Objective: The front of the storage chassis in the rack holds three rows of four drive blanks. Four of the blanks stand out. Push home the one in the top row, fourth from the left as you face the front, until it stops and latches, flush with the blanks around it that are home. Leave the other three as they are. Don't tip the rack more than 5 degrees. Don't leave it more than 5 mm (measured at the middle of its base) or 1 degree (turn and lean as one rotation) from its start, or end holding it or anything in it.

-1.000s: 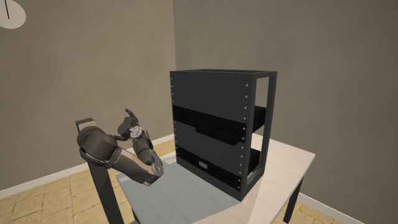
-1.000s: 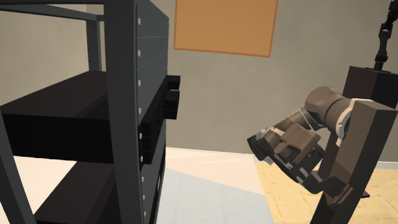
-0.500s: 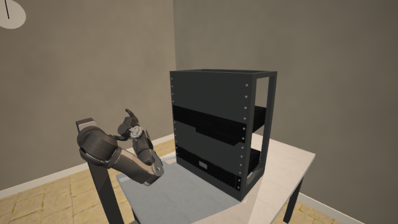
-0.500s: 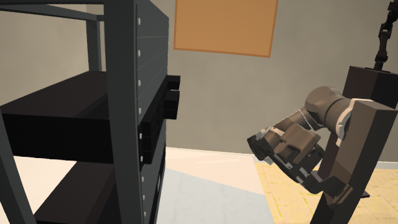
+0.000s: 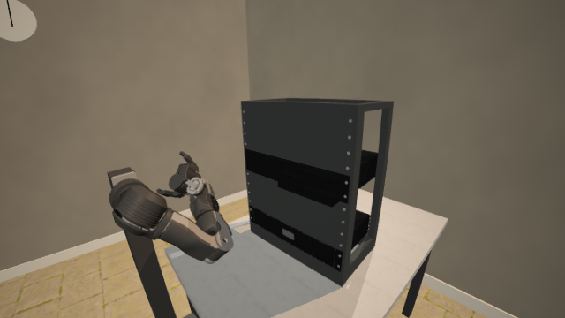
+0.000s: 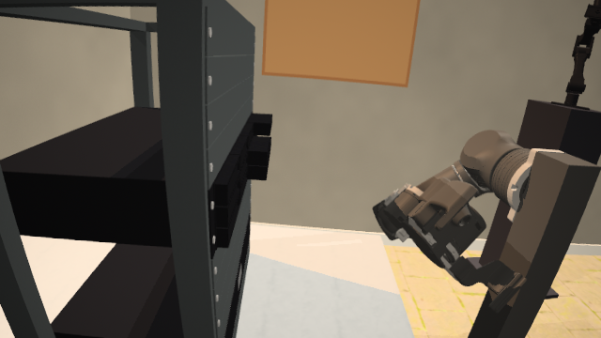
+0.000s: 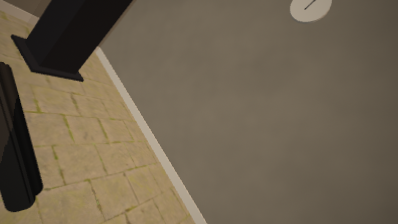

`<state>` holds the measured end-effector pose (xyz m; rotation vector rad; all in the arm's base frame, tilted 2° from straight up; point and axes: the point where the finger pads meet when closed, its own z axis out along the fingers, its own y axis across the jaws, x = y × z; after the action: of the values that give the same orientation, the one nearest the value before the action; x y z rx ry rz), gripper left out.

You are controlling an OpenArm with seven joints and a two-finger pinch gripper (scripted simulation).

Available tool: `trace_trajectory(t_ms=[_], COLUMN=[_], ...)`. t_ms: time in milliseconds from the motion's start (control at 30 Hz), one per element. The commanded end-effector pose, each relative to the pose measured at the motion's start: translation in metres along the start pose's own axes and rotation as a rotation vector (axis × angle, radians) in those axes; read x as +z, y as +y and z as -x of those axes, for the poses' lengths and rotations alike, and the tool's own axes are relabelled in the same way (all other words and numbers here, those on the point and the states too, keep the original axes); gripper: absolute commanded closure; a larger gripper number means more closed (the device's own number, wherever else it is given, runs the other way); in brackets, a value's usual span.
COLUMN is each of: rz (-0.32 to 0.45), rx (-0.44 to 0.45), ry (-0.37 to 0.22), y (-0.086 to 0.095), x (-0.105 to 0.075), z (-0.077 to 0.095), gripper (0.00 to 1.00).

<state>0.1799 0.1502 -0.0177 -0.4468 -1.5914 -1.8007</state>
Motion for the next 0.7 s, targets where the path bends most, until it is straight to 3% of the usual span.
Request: trace_trajectory(t_ms=[0, 333, 667], rz=[0.015, 0.075, 0.181], rx=[-0.029, -0.139, -0.334], ry=[0.003, -0.02, -0.1], y=[0.005, 0.026, 0.061], x=[-0.002, -0.014, -0.044], z=[-0.003, -0.006, -0.009], gripper=[0.0, 0.0, 0.0])
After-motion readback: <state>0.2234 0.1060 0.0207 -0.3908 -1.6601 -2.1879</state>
